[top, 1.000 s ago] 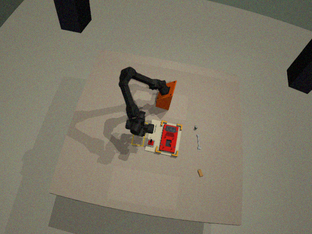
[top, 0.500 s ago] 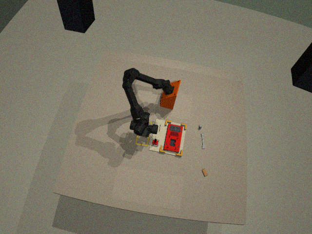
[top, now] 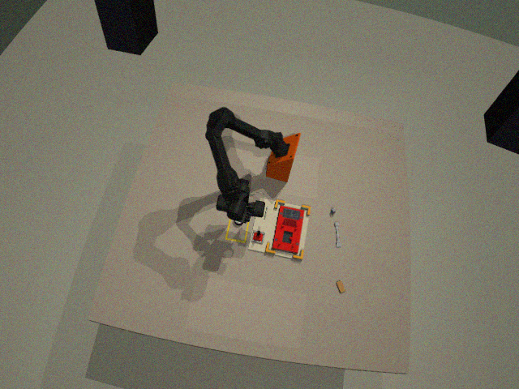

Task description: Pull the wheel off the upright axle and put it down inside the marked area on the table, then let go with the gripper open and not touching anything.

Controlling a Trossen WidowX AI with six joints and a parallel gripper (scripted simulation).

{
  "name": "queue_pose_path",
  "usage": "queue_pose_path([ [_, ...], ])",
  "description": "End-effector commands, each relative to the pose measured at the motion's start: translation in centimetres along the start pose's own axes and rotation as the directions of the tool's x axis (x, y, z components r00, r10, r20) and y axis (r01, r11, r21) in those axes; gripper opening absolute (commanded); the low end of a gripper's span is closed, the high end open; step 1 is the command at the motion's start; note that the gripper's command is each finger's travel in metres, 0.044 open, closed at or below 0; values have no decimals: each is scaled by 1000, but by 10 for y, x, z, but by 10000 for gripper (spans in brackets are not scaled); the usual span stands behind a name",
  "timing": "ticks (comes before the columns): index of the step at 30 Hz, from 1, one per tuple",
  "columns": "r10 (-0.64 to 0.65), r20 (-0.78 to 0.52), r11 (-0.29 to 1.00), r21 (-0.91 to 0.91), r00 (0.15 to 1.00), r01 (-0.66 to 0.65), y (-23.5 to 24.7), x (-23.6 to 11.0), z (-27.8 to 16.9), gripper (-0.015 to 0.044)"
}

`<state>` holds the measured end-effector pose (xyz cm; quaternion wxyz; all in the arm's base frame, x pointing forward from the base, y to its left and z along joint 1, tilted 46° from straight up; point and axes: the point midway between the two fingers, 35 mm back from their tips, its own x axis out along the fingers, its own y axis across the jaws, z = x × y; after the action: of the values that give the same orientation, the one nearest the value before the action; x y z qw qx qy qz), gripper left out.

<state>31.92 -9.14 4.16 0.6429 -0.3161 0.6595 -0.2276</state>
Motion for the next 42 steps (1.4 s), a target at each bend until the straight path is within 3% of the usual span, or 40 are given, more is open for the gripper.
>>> queue_pose_path([
  [1, 3, -2, 1000, -1, 1000, -3, 5, -5, -7, 352],
  [4, 7, -1, 1000, 1, 1000, -7, 23, -31, -39, 431],
  [9, -3, -4, 1000, 4, 1000, 3, 38, -54, -82, 440],
  [42, -3, -4, 1000, 4, 1000, 3, 38, -54, -82, 440],
])
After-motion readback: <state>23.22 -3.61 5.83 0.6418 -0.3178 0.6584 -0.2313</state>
